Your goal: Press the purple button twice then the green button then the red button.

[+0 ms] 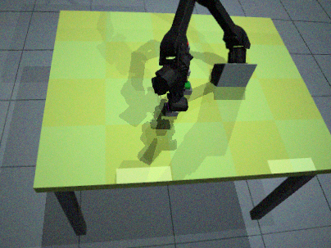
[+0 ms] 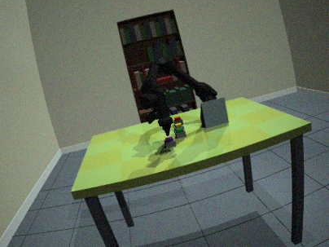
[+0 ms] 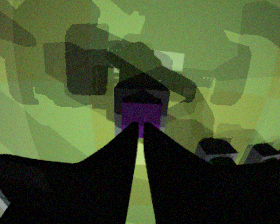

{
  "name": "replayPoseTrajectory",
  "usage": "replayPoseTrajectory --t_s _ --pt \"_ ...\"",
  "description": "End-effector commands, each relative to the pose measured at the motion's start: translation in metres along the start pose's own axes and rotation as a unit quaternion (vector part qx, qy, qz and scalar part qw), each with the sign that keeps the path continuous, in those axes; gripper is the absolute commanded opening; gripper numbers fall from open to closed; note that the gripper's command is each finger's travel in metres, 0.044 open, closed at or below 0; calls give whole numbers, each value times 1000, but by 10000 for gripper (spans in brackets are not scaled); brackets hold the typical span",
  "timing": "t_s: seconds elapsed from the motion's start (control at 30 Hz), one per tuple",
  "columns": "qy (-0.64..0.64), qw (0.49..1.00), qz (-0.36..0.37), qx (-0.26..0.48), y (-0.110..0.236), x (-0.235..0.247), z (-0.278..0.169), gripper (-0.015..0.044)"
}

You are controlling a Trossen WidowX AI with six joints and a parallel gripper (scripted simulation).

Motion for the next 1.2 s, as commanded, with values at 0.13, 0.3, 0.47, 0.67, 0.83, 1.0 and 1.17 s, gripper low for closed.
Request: replayPoseTrajectory --t_s 0.13,0.3,0.47,0.67,0.83,1.0,1.17 --pt "5 1000 -5 0 -16 0 -1 20" --pt "5 1000 -5 0 -20 0 -2 20" --pt "5 1000 -5 0 -20 0 -2 20" --pt "5 1000 -5 0 -20 0 -2 20" --pt "5 1000 -5 0 -20 0 -2 20" --pt "5 1000 -5 0 -20 0 -2 20" --pt "5 1000 -4 0 10 1 -1 20"
Point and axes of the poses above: the point midway between the two fingers, 35 mm back from their tips, its own y axis back along the fingers, its own x axis across the jaws, z = x × y, the point moved 10 cm from there along y, back along the fingers, and after that the axes turned 3 degrees about y, right-handed, at the moved point
